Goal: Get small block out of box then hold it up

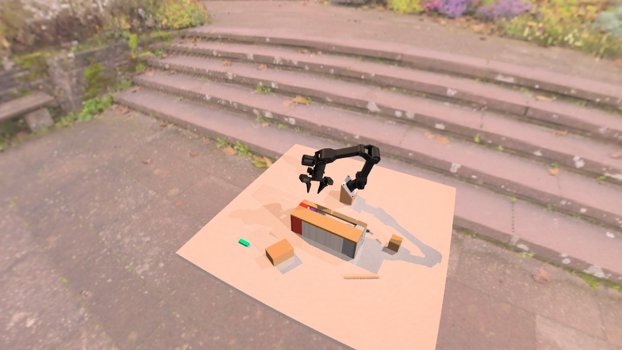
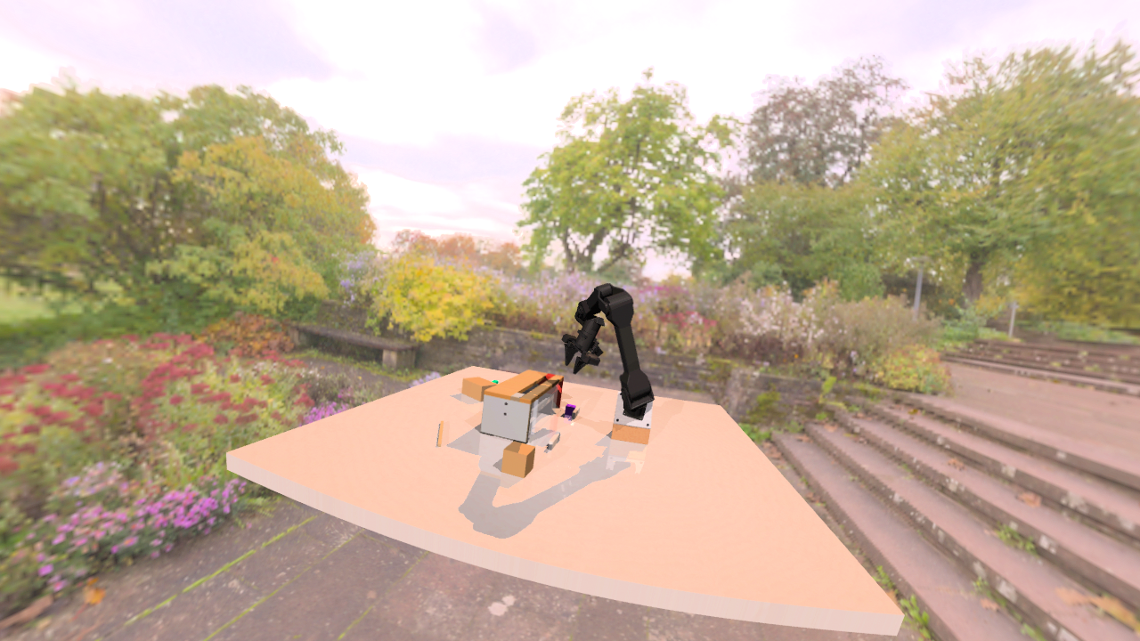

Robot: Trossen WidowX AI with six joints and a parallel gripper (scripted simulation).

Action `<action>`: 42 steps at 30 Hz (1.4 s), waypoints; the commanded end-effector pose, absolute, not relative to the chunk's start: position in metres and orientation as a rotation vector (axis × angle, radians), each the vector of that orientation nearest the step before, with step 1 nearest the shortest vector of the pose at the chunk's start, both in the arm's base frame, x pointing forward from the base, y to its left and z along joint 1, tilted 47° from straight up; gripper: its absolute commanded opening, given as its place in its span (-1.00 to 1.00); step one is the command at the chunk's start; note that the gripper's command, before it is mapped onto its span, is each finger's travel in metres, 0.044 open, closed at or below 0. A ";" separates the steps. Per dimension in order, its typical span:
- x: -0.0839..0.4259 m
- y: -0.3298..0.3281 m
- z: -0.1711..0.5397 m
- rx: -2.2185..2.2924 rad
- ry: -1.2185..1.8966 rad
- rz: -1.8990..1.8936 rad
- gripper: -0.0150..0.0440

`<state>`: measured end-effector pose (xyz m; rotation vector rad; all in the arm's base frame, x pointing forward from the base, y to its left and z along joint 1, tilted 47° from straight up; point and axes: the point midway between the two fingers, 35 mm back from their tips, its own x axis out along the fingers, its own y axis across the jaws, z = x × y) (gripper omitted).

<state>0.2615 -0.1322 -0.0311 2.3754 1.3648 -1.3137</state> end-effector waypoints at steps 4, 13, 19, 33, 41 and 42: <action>0.253 -0.134 -0.038 2.932 0.986 -2.102 0.47; 0.253 -0.134 -0.038 2.932 0.986 -2.102 0.47; 0.253 -0.134 -0.038 2.932 0.986 -2.102 0.47; 0.242 -0.067 -0.104 2.934 0.990 -2.100 0.47; 0.242 -0.062 -0.109 2.934 0.989 -2.100 0.47; 0.242 -0.061 -0.111 2.934 0.989 -2.100 0.47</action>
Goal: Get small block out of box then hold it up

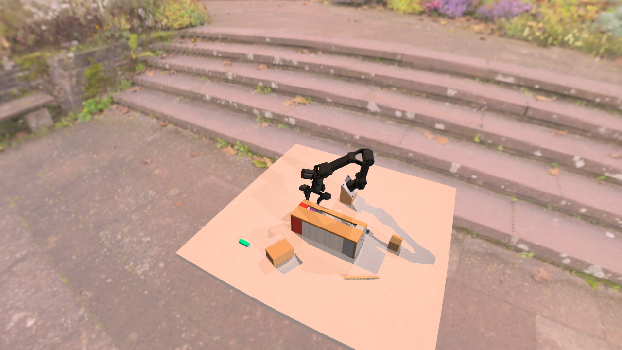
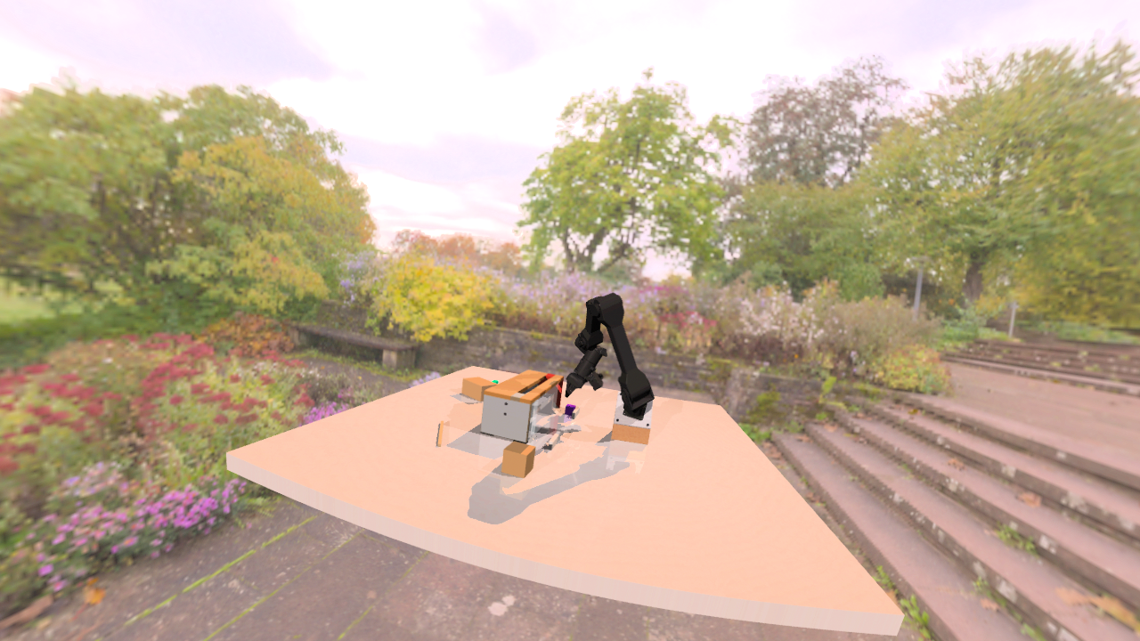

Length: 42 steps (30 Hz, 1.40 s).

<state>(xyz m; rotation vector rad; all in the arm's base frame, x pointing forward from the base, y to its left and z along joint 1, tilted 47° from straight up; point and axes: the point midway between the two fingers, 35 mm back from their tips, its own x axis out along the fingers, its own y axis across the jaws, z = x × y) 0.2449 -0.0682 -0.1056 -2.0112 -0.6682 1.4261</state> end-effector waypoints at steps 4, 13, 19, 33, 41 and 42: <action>0.242 -0.056 -0.116 -1.993 -0.671 1.427 0.47; 0.240 -0.046 -0.126 -1.993 -0.671 1.427 0.47; 0.239 -0.039 -0.132 -1.995 -0.674 1.425 0.47; 0.235 -0.023 -0.145 -1.991 -0.674 1.424 0.47; 0.235 -0.023 -0.146 -1.991 -0.674 1.424 -0.15; 0.235 -0.023 -0.146 -1.991 -0.674 1.424 -0.24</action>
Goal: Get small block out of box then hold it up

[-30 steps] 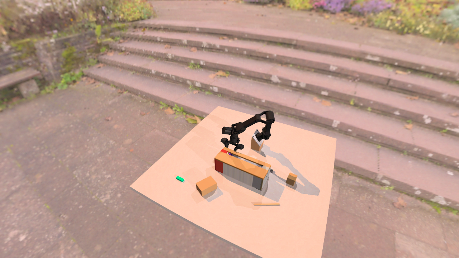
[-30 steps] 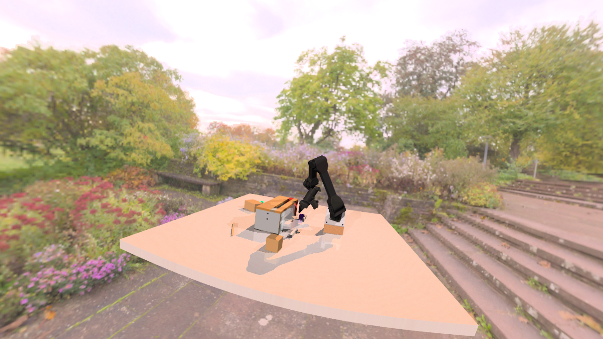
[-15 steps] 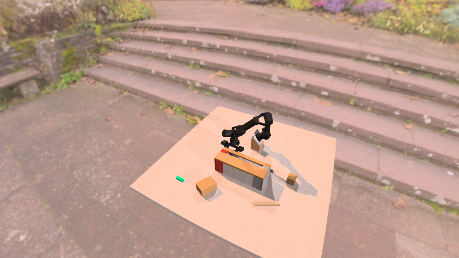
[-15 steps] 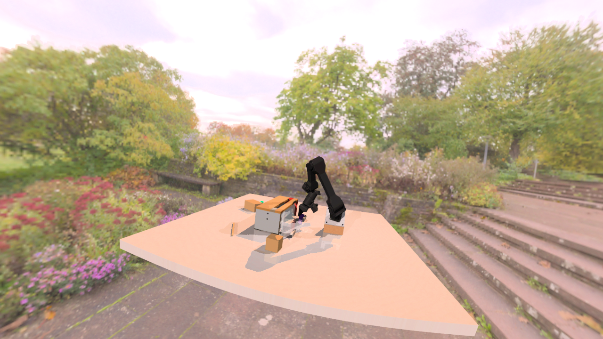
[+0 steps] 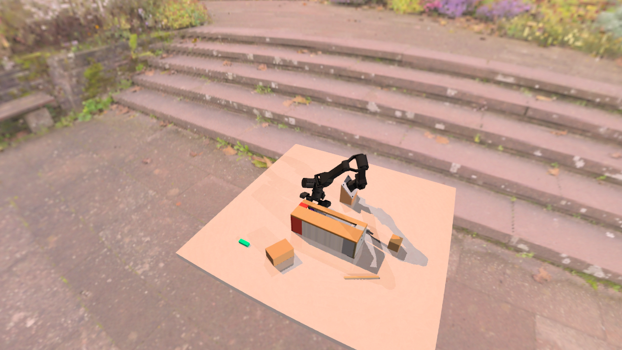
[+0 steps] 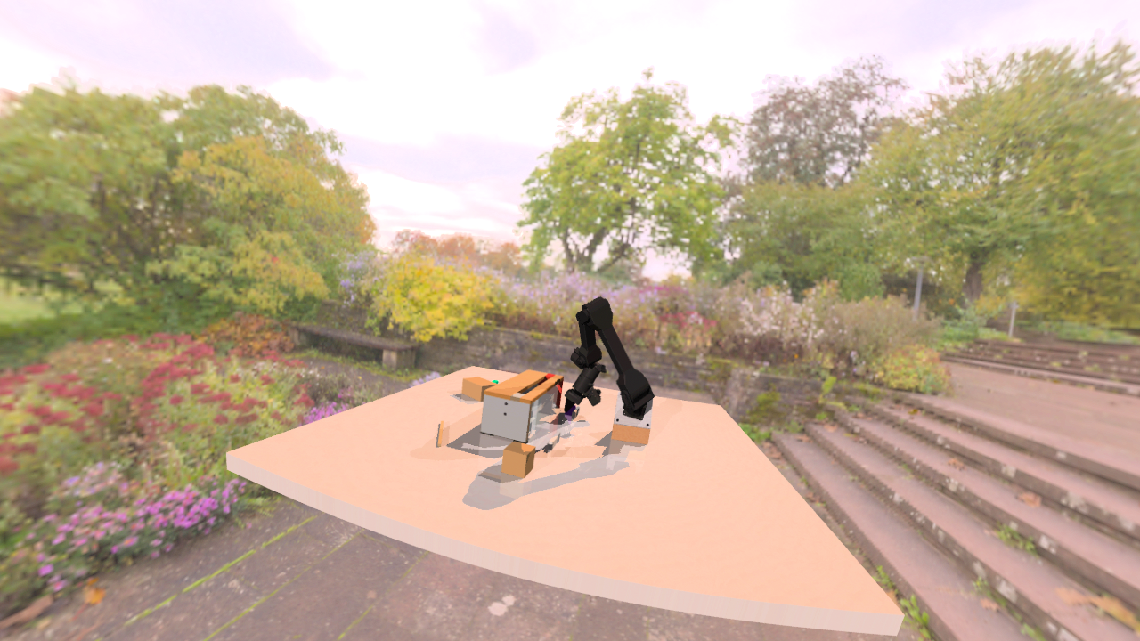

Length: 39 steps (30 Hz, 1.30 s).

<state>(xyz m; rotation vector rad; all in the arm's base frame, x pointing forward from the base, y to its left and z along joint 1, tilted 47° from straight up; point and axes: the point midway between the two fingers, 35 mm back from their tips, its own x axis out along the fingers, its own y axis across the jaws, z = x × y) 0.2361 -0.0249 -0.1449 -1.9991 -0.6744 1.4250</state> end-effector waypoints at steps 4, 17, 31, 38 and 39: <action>0.235 -0.024 -0.145 -1.991 -0.674 1.424 -0.39; 0.243 -0.069 -0.103 -2.000 -0.672 1.427 -0.49; 0.250 -0.101 -0.066 -1.912 -0.400 1.464 -0.49; 0.249 -0.122 -0.037 -1.840 -0.196 1.463 -0.49; 0.249 -0.124 -0.033 -1.829 -0.167 1.461 -0.49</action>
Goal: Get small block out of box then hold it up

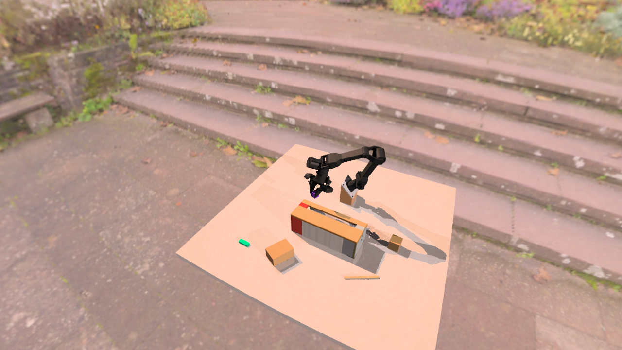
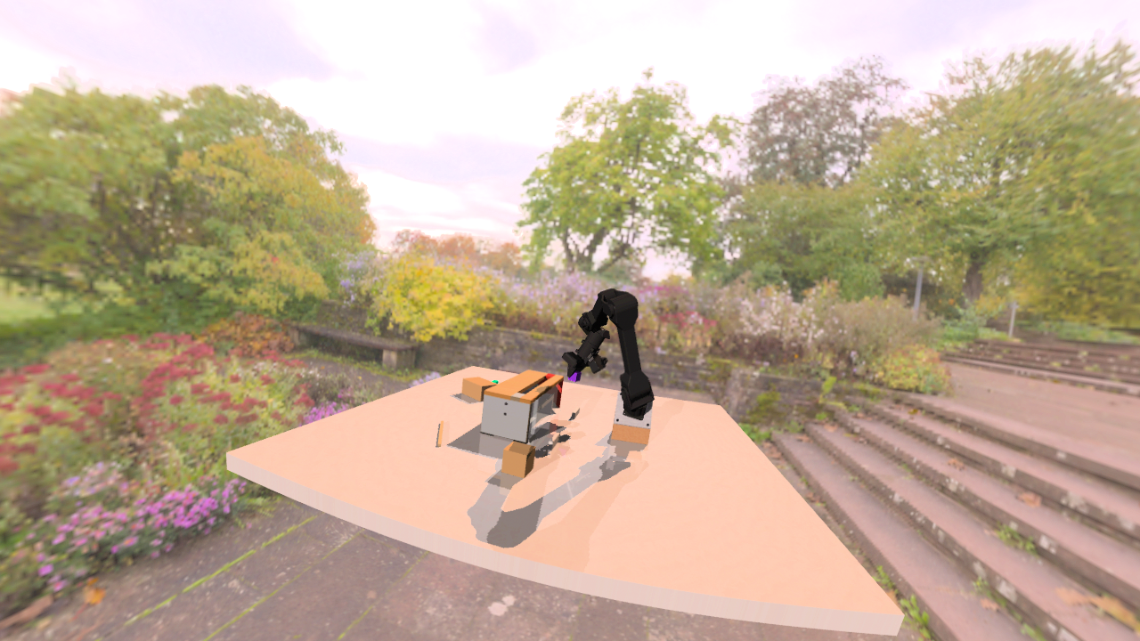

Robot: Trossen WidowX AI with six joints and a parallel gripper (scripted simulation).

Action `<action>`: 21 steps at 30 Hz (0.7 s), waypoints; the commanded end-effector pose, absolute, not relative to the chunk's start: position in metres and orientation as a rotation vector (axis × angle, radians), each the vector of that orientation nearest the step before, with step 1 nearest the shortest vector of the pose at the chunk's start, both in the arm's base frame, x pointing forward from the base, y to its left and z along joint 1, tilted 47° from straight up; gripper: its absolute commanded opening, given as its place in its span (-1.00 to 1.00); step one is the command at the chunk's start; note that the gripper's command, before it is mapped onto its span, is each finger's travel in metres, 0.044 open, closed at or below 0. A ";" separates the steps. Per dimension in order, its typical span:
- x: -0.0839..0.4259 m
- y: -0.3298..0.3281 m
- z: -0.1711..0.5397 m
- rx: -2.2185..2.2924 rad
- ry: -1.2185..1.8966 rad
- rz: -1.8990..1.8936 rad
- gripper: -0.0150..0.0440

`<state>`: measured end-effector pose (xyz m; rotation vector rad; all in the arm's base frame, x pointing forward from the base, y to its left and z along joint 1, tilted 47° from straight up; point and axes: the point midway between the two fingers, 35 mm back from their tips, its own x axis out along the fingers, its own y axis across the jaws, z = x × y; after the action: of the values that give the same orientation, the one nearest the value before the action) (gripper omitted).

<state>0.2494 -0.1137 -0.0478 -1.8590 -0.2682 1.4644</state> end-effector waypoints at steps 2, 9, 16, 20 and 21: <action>0.248 -0.129 -0.025 -1.809 -0.115 1.456 -0.49; 0.248 -0.131 -0.022 -1.802 -0.096 1.454 -0.49; 0.248 -0.131 -0.022 -1.802 -0.096 1.454 -0.49; 0.248 -0.131 -0.022 -1.802 -0.096 1.454 -0.49; 0.248 -0.131 -0.022 -1.802 -0.096 1.454 -0.49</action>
<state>0.2481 -0.1304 -0.0225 -1.8052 -0.1026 1.4502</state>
